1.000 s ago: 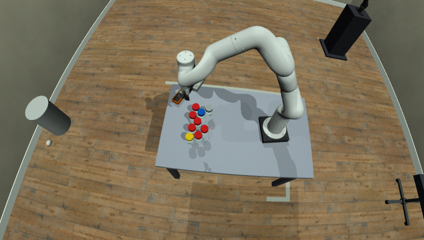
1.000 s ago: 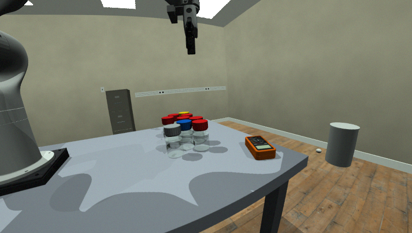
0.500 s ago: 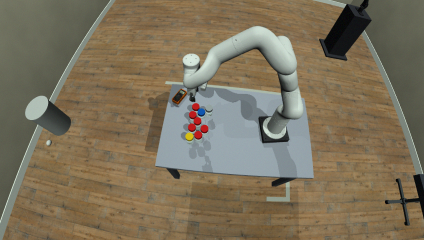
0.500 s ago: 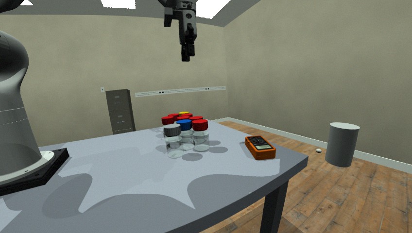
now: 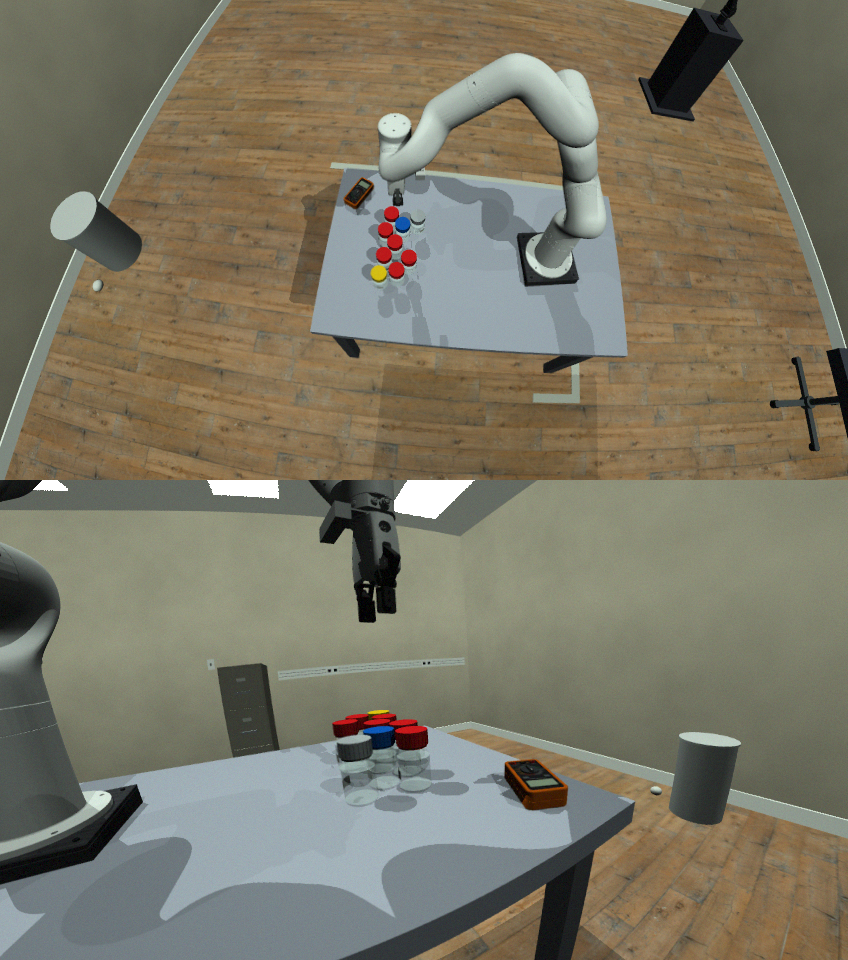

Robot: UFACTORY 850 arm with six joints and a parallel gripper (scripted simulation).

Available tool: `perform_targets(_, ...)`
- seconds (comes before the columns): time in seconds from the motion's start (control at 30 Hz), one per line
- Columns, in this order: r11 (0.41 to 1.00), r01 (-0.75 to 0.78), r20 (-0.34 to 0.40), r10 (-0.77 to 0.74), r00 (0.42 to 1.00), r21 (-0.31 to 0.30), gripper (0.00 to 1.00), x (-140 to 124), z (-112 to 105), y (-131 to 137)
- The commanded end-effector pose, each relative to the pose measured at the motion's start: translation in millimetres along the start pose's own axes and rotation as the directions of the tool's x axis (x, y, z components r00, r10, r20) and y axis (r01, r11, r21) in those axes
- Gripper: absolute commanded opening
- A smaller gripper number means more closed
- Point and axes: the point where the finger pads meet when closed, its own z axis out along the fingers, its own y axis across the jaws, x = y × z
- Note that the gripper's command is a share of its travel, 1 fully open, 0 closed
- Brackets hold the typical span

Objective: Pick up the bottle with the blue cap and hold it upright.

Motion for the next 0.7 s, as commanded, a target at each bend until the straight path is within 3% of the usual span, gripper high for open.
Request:
perform_targets(0.0, 0.995, 0.102, 0.009, -0.102, 0.995, -0.004, 0.79, 10, 11, -3)
perform_targets(0.17, 0.978, 0.211, 0.011, -0.211, 0.977, -0.003, 0.79, 22, 23, -7)
perform_targets(0.67, 0.935, 0.355, 0.015, -0.355, 0.935, 0.0, 0.79, 40, 41, -10)
